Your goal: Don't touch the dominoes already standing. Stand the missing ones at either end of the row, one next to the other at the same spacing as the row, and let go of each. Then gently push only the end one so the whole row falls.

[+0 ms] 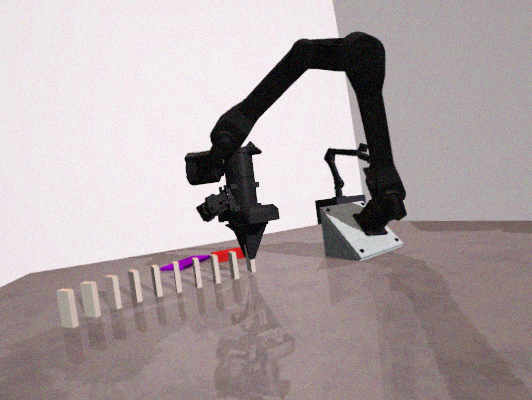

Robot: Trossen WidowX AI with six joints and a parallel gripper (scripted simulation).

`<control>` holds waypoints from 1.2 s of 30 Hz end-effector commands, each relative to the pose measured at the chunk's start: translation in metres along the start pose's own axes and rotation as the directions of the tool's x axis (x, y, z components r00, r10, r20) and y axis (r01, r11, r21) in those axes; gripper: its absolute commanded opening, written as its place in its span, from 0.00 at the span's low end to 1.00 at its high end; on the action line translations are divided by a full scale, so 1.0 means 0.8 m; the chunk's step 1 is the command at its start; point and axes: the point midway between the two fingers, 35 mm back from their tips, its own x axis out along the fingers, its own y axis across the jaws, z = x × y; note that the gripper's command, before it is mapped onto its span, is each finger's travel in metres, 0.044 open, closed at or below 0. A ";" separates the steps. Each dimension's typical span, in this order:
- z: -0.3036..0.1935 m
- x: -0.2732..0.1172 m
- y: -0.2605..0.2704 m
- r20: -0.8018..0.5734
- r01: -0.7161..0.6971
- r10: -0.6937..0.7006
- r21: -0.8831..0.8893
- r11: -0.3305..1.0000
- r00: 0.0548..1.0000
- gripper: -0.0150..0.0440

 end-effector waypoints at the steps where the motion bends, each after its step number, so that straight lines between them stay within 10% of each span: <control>1: -0.002 0.002 0.001 -0.003 -0.005 0.005 0.007 1.000 1.000 0.44; 14: -0.002 0.002 0.001 -0.003 -0.005 0.005 0.007 1.000 1.000 1.00; 31: -0.001 -0.160 -0.001 -0.003 0.003 -0.003 0.004 1.000 1.000 1.00; 36: -0.010 -0.143 -0.003 -0.005 0.002 -0.004 -0.330 0.944 1.000 0.78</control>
